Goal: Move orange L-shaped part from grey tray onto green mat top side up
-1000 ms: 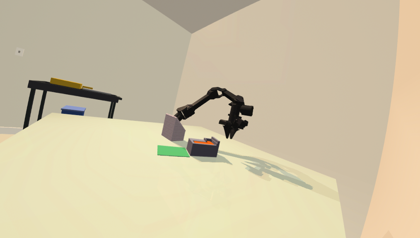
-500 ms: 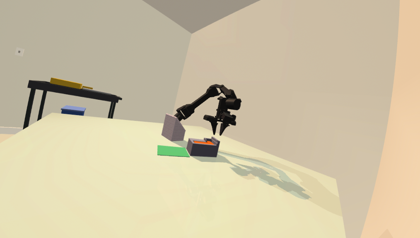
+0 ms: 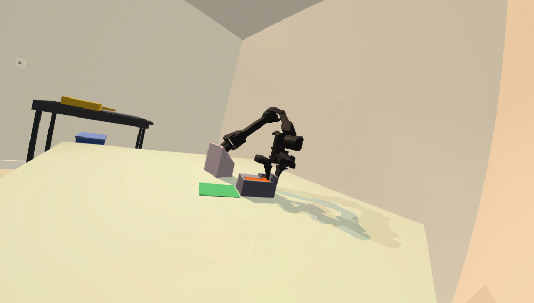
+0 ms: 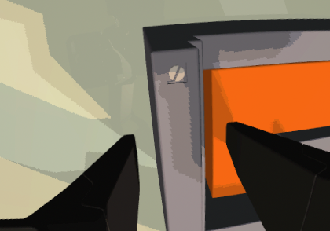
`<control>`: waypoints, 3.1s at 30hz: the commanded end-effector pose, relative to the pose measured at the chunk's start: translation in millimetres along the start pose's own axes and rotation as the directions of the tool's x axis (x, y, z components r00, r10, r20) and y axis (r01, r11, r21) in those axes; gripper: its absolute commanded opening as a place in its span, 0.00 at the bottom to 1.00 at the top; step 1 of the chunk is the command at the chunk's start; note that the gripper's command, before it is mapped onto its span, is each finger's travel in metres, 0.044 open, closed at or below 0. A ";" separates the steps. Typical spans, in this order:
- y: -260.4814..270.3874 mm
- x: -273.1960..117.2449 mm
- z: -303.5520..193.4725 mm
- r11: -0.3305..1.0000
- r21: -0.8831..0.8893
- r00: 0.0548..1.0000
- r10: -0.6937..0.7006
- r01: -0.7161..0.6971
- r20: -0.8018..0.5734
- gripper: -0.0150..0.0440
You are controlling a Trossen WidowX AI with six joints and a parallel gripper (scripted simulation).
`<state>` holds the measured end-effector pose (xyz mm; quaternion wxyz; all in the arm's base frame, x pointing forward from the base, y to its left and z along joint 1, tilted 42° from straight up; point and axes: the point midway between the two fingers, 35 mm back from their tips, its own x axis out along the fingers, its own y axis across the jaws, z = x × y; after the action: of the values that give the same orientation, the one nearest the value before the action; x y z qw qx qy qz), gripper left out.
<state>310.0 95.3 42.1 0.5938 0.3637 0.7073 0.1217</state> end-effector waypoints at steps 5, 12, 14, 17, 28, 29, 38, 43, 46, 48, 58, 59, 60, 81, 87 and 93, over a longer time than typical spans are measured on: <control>0.1 13.3 -0.8 1.000 0.006 1.000 0.003 -0.003 -0.005 0.56; 0.2 24.8 -1.4 1.000 0.006 1.000 0.004 -0.004 -0.005 0.56; 0.2 26.9 -1.6 1.000 0.006 1.000 0.004 -0.004 -0.005 0.56; 0.2 27.2 -1.6 1.000 0.006 1.000 0.004 -0.004 -0.005 0.56; 3.9 22.9 -1.1 1.000 0.000 1.000 0.005 -0.005 -0.003 0.56; 5.5 21.2 -1.1 1.000 0.001 1.000 0.005 -0.005 -0.004 0.56; 10.1 -2.6 1.4 1.000 0.006 1.000 0.001 -0.001 -0.003 0.56; 1.0 -70.2 1.4 1.000 0.007 1.000 -0.001 0.001 -0.003 0.56; -0.6 -82.8 -0.5 1.000 0.007 1.000 0.000 0.000 -0.004 0.56; -0.6 -82.8 -0.5 1.000 0.007 1.000 0.000 0.000 -0.004 0.56; -0.6 -83.5 3.0 1.000 0.015 1.000 0.009 -0.009 0.013 0.56; -0.6 -83.5 3.0 1.000 0.015 1.000 0.009 -0.009 0.013 0.56; -0.6 -83.5 3.0 1.000 0.015 1.000 0.009 -0.009 0.013 0.56; -22.3 -83.5 7.2 0.911 -0.412 1.000 0.002 0.002 0.010 0.73; -47.0 -83.3 9.8 0.597 -0.803 1.000 -0.002 0.005 0.005 0.73; -71.2 -82.8 10.3 0.131 -0.991 1.000 -0.003 -0.001 -0.002 0.73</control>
<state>304.5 6.4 76.0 0.6974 0.0422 0.5643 0.4397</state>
